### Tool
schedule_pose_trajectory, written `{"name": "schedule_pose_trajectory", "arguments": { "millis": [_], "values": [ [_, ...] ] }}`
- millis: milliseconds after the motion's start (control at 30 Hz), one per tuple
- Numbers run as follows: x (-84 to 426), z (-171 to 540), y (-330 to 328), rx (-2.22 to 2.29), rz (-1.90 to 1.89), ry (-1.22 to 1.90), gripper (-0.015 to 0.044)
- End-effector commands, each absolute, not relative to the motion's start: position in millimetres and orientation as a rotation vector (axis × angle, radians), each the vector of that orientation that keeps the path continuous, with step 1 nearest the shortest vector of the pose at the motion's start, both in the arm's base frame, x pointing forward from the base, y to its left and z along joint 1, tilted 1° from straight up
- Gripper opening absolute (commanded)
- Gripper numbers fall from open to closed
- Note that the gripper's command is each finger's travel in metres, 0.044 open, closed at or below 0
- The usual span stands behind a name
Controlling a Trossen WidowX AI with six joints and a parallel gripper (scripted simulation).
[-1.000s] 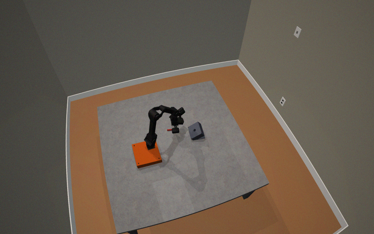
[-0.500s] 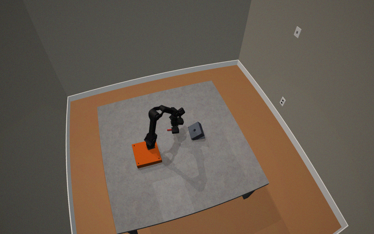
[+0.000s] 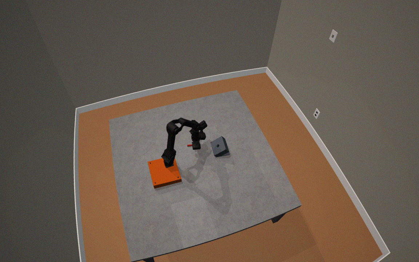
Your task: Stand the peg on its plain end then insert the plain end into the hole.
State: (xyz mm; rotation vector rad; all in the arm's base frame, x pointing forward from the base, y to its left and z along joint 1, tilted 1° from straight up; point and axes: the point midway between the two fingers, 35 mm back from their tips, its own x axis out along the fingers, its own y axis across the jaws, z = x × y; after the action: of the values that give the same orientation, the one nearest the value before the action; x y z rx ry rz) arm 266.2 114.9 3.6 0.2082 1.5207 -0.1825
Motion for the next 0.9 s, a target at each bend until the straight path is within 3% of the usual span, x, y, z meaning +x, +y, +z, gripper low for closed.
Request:
{"name": "schedule_pose_trajectory", "arguments": {
  "millis": [0,867],
  "values": [
    [266.4,3.1,114.2,0.209,-0.190,1.519,0.0051],
    [257.9,15.3,117.1,0.186,-0.196,1.334,0.0051]
  ]
}}
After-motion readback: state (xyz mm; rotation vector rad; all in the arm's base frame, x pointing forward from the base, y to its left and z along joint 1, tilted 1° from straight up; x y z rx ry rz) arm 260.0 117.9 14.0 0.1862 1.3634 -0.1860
